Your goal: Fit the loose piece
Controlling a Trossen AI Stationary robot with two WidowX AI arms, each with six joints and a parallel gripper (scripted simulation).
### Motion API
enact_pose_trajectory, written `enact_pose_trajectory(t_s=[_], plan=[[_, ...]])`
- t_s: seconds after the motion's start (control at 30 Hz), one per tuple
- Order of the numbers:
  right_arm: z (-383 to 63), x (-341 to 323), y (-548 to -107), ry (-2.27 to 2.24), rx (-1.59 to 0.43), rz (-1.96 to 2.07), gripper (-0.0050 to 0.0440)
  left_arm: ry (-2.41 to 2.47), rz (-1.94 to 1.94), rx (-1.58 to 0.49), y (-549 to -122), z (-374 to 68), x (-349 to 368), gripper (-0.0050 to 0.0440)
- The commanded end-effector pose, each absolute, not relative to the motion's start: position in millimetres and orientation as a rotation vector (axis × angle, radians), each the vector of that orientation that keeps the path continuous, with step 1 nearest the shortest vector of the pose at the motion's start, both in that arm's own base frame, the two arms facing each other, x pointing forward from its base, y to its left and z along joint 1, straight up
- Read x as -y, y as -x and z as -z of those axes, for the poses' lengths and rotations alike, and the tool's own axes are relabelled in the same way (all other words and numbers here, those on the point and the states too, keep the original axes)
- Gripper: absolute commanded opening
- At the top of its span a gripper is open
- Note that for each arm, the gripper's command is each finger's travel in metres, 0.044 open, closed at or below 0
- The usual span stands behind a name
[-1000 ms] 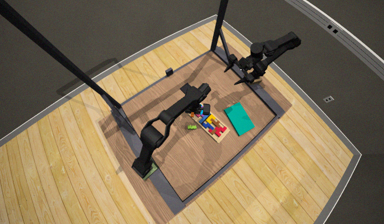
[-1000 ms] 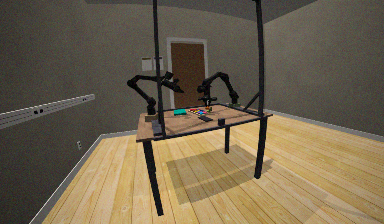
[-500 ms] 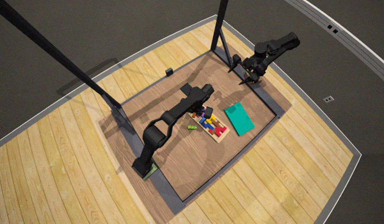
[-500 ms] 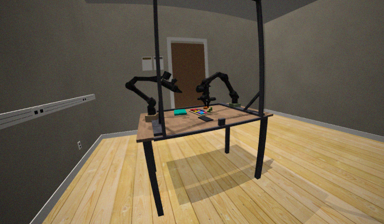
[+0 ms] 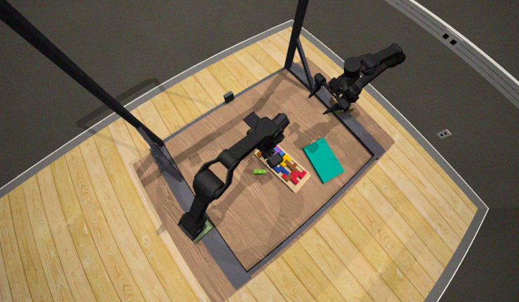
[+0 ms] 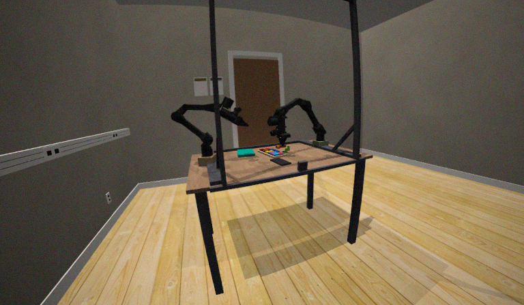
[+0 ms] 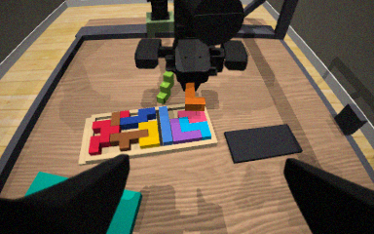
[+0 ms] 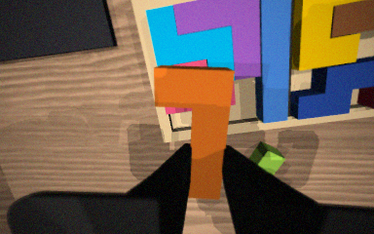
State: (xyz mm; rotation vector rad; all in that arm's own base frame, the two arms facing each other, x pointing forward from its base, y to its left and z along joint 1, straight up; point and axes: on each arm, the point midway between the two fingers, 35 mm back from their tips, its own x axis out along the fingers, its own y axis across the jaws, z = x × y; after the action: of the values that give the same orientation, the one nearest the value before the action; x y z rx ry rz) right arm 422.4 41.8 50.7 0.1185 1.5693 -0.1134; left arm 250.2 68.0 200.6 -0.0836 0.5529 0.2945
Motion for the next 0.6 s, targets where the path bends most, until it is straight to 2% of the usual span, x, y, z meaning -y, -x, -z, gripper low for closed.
enact_pose_trajectory(t_s=[0.0,0.57], plan=[[-62.1,-42.1,-426.0,-0.293,-1.524,0.275,-0.0050,0.082,-0.292,-0.537,-250.4,-206.5,-68.0,0.0440],[-63.9,-42.1,-425.3,-0.850,-1.377,0.810,-0.0050,0.082,-0.292,-0.537,-250.4,-206.5,-68.0,0.0440]])
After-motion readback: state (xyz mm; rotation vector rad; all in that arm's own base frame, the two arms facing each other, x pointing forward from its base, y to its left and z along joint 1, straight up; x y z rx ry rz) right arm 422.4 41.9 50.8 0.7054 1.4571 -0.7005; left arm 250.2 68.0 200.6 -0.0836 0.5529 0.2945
